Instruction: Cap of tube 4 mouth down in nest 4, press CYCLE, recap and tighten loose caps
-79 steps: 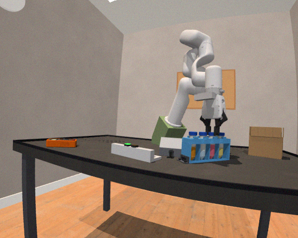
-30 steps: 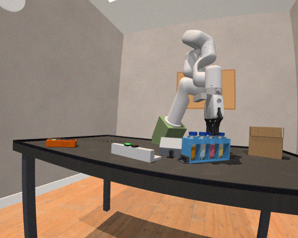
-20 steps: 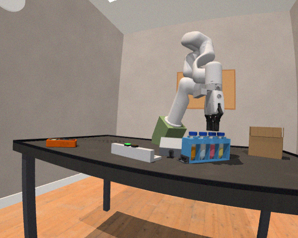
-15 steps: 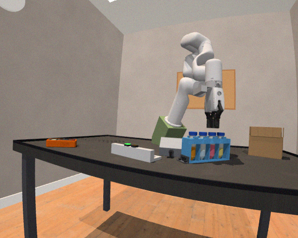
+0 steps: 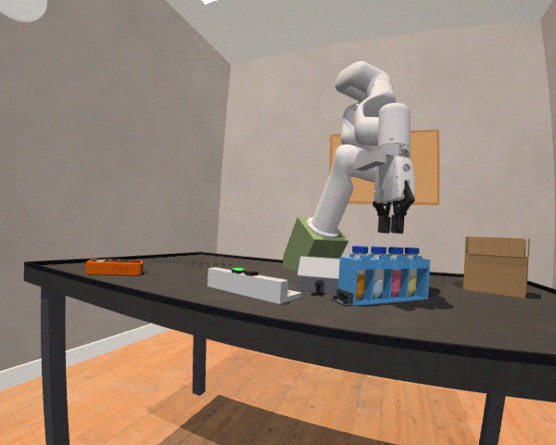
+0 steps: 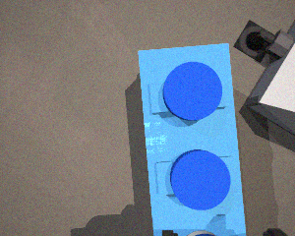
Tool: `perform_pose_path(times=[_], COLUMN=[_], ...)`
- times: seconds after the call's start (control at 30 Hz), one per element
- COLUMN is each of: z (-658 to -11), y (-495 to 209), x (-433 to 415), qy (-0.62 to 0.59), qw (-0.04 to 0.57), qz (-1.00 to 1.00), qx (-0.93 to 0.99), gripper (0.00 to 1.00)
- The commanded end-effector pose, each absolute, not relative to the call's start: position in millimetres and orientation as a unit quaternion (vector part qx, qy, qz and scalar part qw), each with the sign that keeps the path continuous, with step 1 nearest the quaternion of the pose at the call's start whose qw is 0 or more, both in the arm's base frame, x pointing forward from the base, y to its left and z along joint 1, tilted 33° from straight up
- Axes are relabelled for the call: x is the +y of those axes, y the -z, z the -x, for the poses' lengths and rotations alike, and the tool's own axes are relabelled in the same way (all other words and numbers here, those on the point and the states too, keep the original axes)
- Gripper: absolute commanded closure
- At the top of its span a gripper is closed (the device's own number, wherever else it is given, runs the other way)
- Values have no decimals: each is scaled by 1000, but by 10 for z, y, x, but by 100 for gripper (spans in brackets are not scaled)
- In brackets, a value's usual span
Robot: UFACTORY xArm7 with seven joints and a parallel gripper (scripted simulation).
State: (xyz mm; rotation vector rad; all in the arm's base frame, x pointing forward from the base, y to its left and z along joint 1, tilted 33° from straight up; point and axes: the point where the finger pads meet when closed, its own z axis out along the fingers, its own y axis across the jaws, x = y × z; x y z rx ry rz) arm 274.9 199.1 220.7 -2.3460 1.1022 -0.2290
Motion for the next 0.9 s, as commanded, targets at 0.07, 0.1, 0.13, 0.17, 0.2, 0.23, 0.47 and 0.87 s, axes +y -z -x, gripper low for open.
perform_pose_path(times=[0.07,0.1,0.13,0.17,0.2,0.23,0.47,0.87], z=[-2990,-2990,-2990,-2990,-2990,-2990,-3011,-3117], y=[-2213,-2213,-2213,-2213,-2213,-2213,-2162,-1914], x=[1763,1763,1763,1763,1763,1763,1788,1911], qy=[117,117,117,117,117,117,117,117], qw=[259,259,259,259,259,259,259,258], qz=[922,922,922,922,922,922,922,922], qx=[264,264,264,264,264,264,264,264], gripper=[54,54,54,54,54,54,54,54])
